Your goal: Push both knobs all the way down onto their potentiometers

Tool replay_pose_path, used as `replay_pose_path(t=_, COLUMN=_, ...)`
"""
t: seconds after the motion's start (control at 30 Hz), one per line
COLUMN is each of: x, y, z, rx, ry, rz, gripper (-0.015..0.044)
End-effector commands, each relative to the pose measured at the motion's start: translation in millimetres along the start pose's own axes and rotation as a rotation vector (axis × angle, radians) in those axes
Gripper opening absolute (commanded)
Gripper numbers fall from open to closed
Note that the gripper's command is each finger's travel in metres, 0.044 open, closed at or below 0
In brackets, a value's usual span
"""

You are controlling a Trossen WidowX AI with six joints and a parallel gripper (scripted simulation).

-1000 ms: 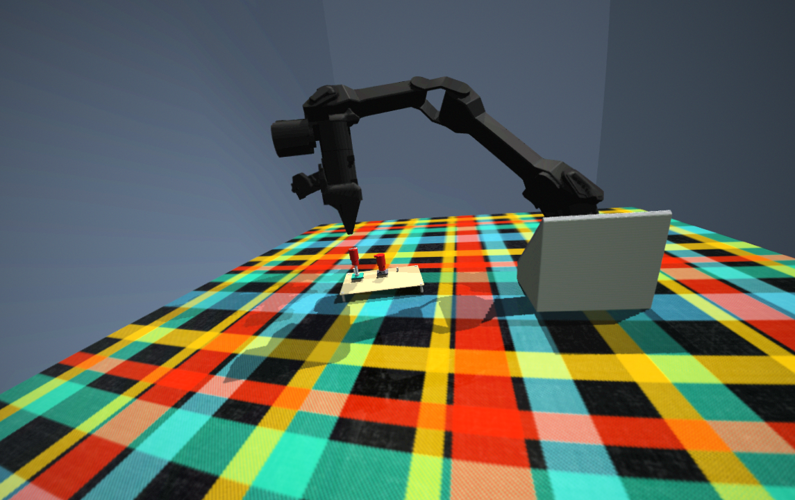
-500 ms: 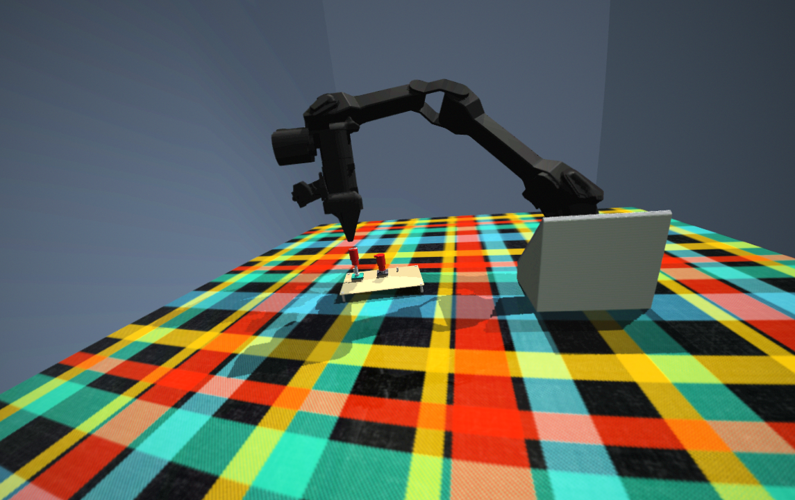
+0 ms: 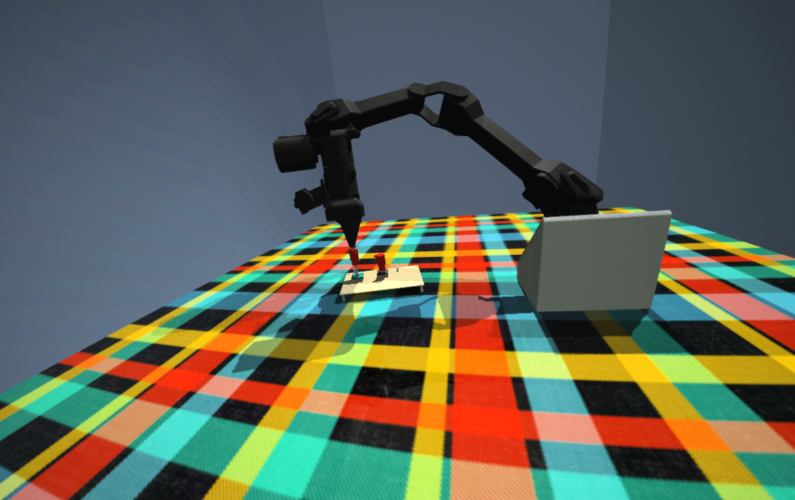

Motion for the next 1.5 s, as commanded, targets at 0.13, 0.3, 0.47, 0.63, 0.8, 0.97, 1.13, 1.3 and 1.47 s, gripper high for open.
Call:
replay_pose_path(t=0.13, x=0, y=0, z=2, rx=0.004, ry=0.001, rz=-0.004, gripper=0.0000)
replay_pose_path(t=0.3, x=0, y=0, z=3, rx=0.004, ry=0.001, rz=-0.004, gripper=0.0000)
replay_pose_path(t=0.47, x=0, y=0, z=5, rx=0.004, ry=0.001, rz=-0.004, gripper=0.0000)
replay_pose_path(t=0.63, x=0, y=0, z=6, rx=0.004, ry=0.001, rz=-0.004, gripper=0.0000)
replay_pose_path(t=0.8, x=0, y=0, z=5, rx=0.004, ry=0.001, rz=-0.004, gripper=0.0000)
replay_pose_path(t=0.97, x=0, y=0, z=5, rx=0.004, ry=0.001, rz=-0.004, gripper=0.0000)
replay_pose_path(t=1.13, x=0, y=0, z=5, rx=0.004, ry=0.001, rz=-0.004, gripper=0.0000)
replay_pose_path(t=1.3, x=1, y=0, z=8, rx=0.004, ry=0.001, rz=-0.004, gripper=0.0000)
replay_pose_path(t=1.47, x=1, y=-1, z=12, rx=0.004, ry=0.001, rz=-0.004, gripper=0.0000)
Point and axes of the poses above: the point midway between the two fingers, 35 mm back from their tips, its own z axis out along the fingers, its own y axis across the jaws, x = y × z, the point moved 8 cm from there along -z, back along the fingers, and after that the axes turned 7 degrees about -z, right-handed, at the moved point
